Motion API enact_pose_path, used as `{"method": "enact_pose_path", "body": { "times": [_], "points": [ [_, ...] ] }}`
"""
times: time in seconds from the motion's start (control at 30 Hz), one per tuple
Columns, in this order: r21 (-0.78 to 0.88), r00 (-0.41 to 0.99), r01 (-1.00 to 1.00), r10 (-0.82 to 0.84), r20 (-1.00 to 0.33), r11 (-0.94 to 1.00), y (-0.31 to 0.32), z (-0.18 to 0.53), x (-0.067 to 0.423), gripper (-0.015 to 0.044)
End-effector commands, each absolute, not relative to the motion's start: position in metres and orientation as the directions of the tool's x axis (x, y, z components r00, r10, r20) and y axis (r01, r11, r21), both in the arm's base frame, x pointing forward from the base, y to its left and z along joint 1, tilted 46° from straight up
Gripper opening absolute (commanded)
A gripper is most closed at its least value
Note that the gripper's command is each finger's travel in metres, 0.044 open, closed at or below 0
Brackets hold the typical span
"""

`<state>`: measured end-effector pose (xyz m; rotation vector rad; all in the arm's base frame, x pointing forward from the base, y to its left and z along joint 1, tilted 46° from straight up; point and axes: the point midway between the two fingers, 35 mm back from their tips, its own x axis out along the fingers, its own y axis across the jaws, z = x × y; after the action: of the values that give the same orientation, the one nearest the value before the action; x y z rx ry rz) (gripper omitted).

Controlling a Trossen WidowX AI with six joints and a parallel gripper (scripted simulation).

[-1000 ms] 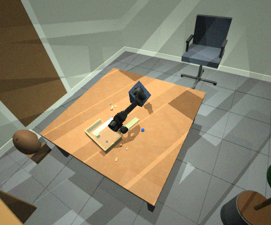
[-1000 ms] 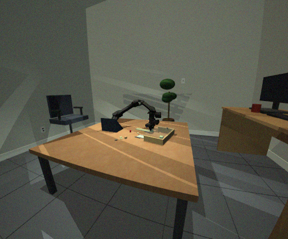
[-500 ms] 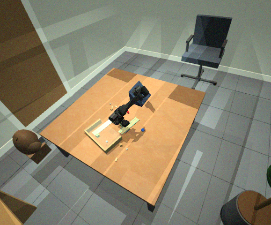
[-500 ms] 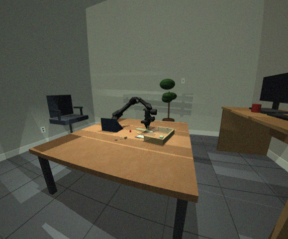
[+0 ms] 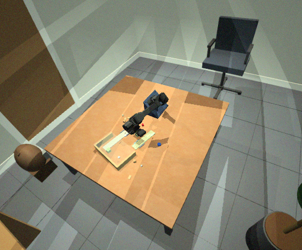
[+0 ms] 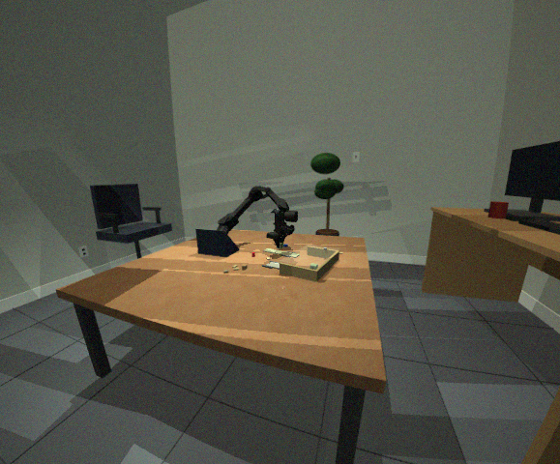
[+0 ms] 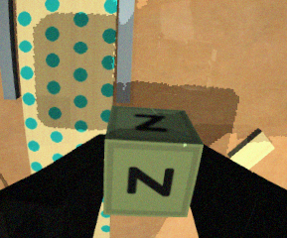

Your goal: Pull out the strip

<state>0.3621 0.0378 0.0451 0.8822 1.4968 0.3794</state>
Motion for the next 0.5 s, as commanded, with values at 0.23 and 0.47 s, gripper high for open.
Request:
{"method": "enact_pose_path", "body": {
  "times": [0.23,0.47],
  "points": [
    [0.703,0.094,0.294,0.712,-0.696,0.648,0.035,0.038,0.321,0.0000],
    [0.703,0.093,0.295,0.713,-0.695,0.647,0.035,0.033,0.301,0.0000]
  ]
}}
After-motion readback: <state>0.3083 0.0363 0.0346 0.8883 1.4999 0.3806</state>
